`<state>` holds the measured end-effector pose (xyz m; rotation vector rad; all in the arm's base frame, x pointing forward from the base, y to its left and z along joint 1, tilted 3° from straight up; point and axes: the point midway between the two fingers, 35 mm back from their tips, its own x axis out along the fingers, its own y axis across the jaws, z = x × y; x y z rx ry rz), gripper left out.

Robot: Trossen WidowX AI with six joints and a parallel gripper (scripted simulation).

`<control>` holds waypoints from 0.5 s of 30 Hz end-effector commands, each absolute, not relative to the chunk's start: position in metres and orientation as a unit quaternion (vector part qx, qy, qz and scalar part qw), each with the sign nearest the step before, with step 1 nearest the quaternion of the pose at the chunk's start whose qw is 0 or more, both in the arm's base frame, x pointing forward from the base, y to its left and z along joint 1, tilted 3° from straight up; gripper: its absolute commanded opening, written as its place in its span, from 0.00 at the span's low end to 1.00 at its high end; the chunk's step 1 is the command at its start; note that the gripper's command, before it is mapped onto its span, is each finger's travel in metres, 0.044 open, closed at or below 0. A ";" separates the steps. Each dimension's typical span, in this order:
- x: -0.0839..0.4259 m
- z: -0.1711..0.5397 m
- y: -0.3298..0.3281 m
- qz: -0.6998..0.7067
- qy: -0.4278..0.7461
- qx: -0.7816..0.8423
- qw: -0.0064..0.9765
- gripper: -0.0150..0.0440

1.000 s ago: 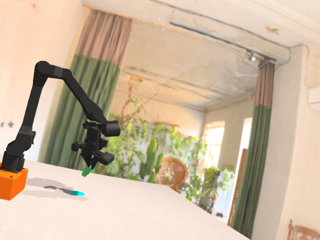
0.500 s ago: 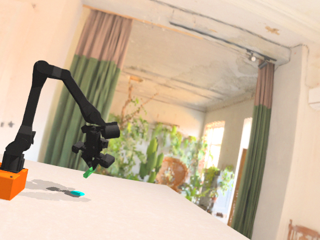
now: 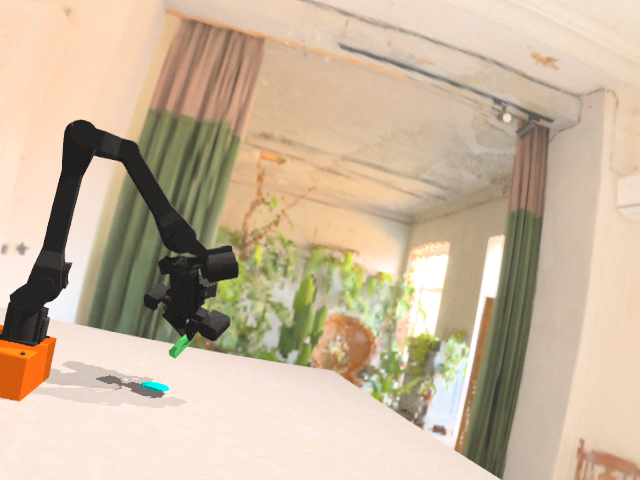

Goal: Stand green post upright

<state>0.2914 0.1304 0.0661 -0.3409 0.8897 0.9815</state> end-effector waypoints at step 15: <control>0.291 0.065 0.126 0.469 0.365 -0.126 0.794 0.29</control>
